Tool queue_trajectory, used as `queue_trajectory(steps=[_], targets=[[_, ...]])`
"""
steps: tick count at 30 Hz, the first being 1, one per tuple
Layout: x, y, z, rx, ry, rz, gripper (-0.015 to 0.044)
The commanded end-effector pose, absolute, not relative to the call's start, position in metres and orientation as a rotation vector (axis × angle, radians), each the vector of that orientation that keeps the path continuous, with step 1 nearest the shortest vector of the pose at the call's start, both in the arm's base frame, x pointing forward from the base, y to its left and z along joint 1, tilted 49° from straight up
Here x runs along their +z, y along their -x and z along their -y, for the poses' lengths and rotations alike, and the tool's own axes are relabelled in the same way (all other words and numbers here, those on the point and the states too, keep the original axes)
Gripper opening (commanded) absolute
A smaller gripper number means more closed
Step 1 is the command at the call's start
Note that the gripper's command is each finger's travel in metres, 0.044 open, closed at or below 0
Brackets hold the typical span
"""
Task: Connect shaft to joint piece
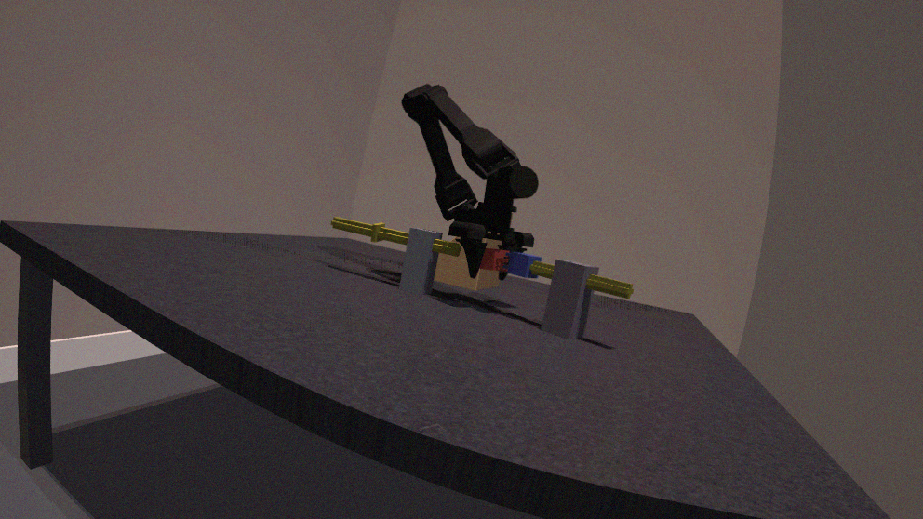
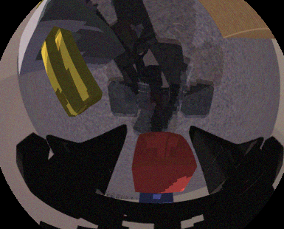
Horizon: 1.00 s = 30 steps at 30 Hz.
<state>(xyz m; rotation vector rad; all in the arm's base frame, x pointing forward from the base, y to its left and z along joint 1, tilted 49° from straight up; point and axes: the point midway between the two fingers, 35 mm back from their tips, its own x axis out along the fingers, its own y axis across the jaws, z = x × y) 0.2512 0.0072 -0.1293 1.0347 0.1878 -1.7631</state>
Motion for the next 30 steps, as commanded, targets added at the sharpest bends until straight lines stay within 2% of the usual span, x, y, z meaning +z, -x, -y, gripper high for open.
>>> queue_trajectory(steps=[1, 6, 30], targets=[[-0.1298, -0.2508, -0.0058, -1.760, -1.028, -0.187, 0.0309], [-0.1298, -0.2508, -0.0058, -1.760, -1.028, -0.187, 0.0182], [-0.1298, -0.2508, -0.0058, -1.760, -1.028, -0.187, 0.0182]])
